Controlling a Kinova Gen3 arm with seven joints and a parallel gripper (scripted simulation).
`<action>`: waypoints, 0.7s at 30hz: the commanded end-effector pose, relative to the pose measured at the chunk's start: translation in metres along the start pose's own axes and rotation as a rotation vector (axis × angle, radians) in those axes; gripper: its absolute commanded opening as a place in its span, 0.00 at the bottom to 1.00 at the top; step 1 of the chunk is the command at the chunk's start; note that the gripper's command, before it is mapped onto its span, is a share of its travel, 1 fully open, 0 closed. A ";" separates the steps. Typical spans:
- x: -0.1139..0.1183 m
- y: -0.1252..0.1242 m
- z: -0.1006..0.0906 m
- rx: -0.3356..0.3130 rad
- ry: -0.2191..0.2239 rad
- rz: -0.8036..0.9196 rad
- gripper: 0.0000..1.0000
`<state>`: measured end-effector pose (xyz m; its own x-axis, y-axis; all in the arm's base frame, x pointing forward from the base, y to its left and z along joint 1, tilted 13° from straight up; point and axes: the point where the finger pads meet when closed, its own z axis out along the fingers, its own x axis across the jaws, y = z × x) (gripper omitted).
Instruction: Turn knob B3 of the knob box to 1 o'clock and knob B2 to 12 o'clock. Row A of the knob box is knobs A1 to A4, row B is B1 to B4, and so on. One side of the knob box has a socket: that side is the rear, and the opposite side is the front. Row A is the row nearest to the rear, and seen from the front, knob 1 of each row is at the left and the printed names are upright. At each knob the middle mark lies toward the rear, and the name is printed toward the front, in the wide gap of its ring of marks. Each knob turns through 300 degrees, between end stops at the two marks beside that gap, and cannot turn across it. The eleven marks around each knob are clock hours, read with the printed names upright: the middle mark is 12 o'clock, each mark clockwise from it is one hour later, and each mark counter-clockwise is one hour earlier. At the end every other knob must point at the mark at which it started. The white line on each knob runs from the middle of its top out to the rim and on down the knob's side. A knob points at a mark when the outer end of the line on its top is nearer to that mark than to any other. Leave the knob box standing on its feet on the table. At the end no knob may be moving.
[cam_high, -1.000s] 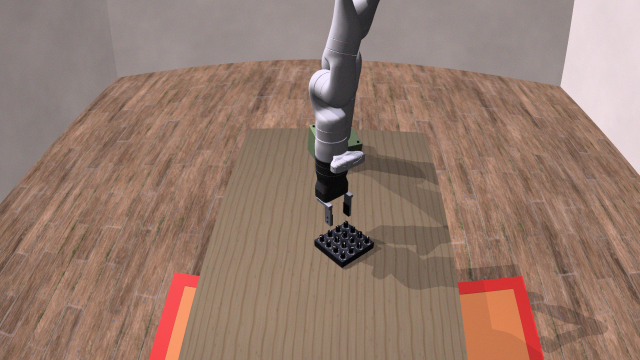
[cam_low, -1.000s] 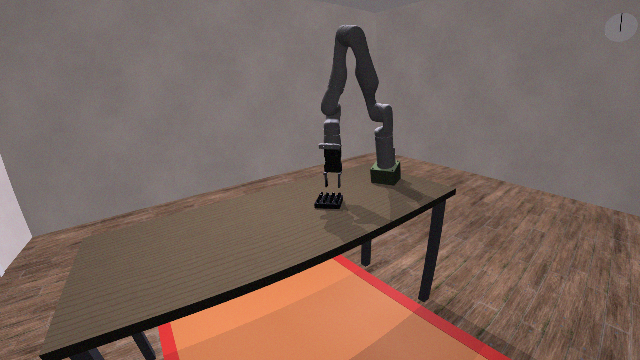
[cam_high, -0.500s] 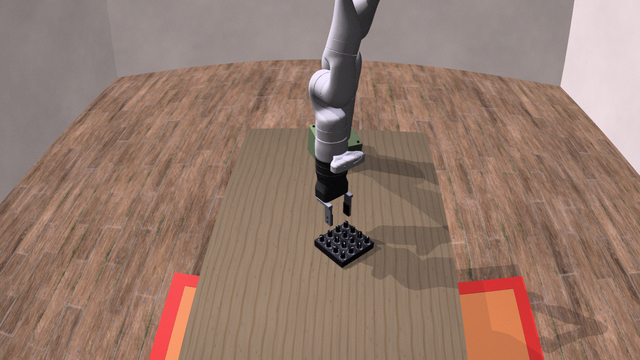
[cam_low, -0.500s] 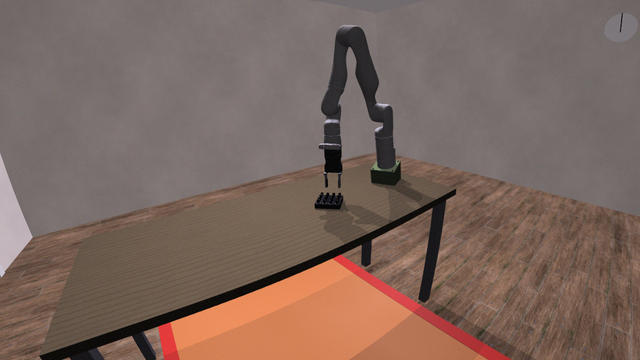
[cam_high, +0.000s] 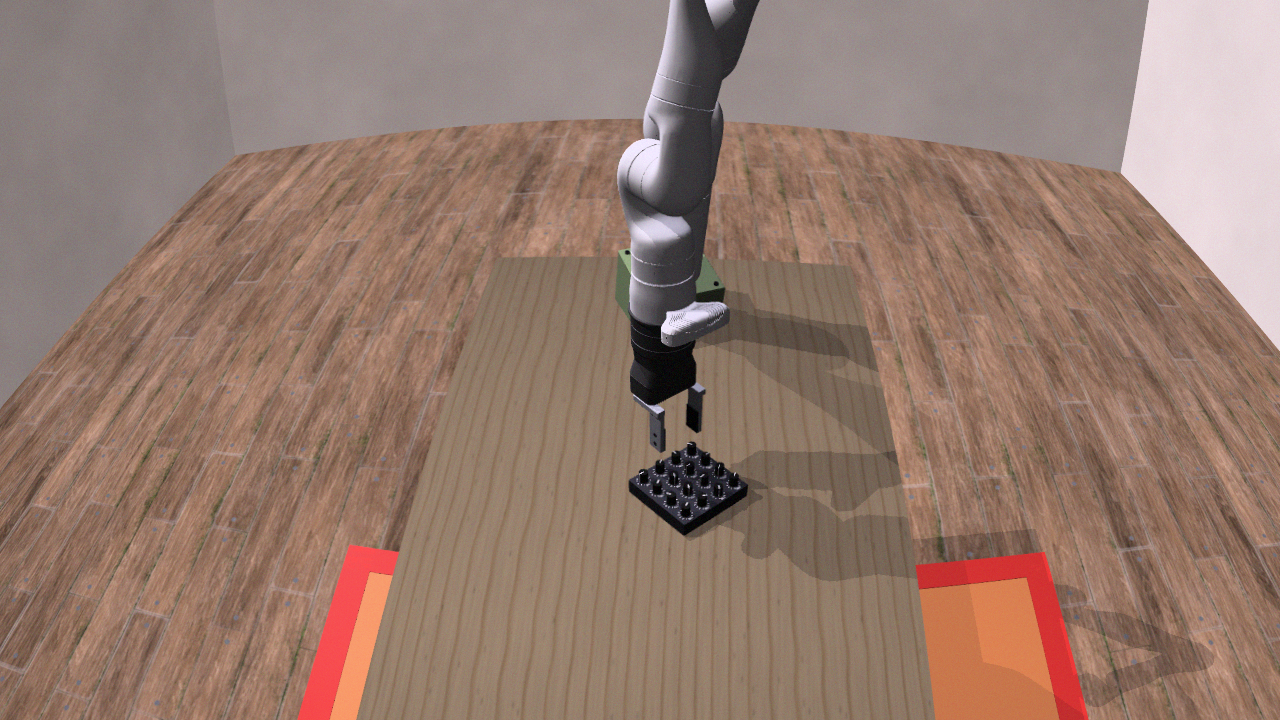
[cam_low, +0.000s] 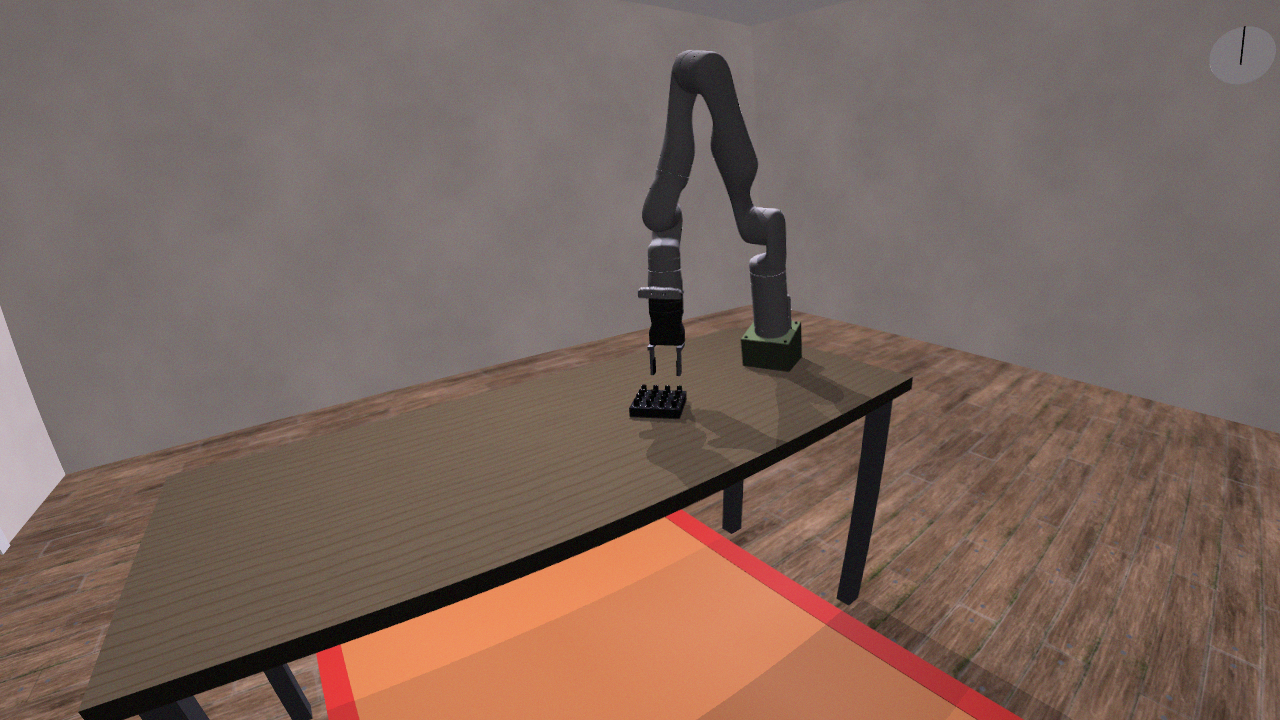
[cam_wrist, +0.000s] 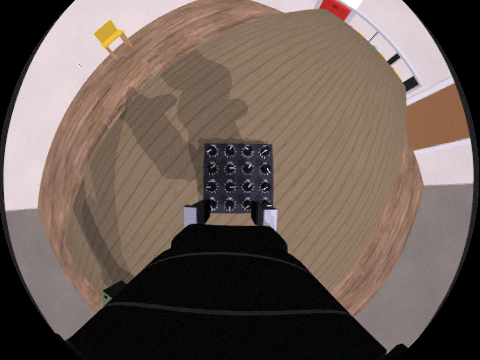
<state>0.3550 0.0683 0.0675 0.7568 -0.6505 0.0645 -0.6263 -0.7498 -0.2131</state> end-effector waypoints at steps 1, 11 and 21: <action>0.000 0.001 0.000 0.001 0.001 0.001 1.00; 0.001 0.016 -0.001 0.000 0.001 0.001 1.00; 0.001 0.033 -0.001 0.000 0.001 0.001 1.00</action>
<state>0.3374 0.0504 0.0621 0.7680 -0.6371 0.0661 -0.6131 -0.7611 -0.2120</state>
